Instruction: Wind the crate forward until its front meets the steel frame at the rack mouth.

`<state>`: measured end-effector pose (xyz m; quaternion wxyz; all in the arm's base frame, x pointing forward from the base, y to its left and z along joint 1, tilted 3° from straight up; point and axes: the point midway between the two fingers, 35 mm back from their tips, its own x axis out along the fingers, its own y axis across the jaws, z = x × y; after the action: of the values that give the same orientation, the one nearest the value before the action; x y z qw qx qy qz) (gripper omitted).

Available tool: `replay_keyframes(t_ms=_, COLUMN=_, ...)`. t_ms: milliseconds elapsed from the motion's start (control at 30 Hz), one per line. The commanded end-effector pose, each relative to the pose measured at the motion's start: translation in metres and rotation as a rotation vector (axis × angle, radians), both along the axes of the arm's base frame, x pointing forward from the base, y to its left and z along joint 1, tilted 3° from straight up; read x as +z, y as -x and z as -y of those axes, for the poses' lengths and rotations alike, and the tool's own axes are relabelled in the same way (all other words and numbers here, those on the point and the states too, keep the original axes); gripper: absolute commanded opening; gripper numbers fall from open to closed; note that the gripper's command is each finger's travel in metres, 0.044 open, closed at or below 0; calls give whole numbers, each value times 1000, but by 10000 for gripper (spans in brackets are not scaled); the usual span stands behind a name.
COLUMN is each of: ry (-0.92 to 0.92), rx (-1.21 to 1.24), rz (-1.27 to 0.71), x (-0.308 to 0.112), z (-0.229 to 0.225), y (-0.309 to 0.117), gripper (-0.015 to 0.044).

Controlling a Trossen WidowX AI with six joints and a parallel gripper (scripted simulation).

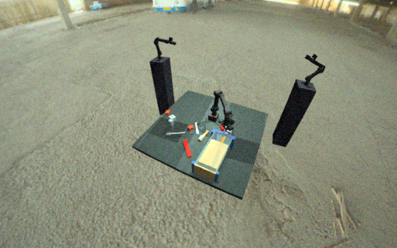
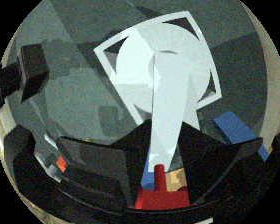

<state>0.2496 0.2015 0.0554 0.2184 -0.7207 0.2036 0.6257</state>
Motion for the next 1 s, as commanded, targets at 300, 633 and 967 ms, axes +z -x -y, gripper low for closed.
replay_keyframes(t_ms=300, ry=0, rx=0, rz=0, x=0, z=0, y=0, gripper=394)
replay_keyframes(t_ms=633, ry=-2, rx=0, rz=-23, x=37, z=-6, y=-4, gripper=440)
replay_keyframes(t_ms=967, ry=-3, rx=-2, rz=-82, x=131, z=-3, y=7, gripper=440)
